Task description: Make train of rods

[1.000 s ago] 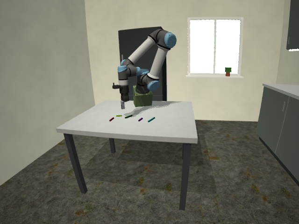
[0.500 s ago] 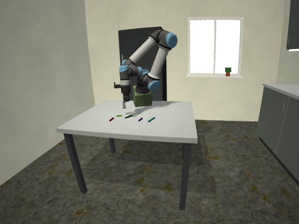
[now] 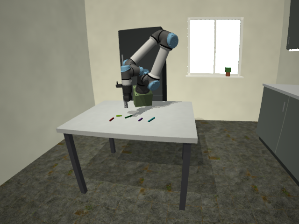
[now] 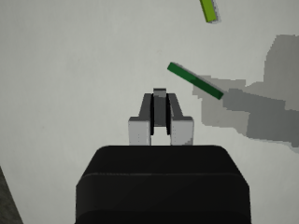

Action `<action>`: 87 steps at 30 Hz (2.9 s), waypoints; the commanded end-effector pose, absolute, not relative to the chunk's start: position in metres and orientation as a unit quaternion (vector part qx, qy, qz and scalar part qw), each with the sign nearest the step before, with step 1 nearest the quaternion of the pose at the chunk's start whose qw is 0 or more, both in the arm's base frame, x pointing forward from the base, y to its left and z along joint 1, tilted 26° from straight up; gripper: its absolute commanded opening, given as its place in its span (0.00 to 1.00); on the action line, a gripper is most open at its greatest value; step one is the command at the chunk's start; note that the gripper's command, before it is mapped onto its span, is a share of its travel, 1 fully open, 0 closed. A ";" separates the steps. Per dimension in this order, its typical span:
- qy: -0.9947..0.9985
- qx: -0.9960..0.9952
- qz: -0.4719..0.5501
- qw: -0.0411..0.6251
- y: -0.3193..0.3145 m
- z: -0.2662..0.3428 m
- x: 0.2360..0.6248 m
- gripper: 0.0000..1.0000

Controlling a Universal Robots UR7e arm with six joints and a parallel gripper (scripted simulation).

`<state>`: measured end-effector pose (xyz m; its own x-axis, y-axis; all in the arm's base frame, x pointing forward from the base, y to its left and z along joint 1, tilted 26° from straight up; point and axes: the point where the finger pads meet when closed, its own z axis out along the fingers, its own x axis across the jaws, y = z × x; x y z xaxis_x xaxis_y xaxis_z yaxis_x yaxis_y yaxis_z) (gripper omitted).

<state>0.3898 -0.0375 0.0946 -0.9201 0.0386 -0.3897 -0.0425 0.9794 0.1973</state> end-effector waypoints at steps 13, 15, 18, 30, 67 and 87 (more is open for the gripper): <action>0.946 0.236 0.141 0.170 -0.022 0.091 0.373 0.24; 0.939 0.263 0.146 0.166 -0.019 0.090 0.371 0.24; 0.927 0.304 0.153 0.159 -0.016 0.089 0.368 0.24; 0.869 0.442 0.176 0.134 -0.002 0.088 0.358 0.24; 0.687 0.692 0.210 0.073 0.029 0.087 0.343 0.24; 0.652 0.725 0.213 0.062 0.034 0.087 0.342 0.24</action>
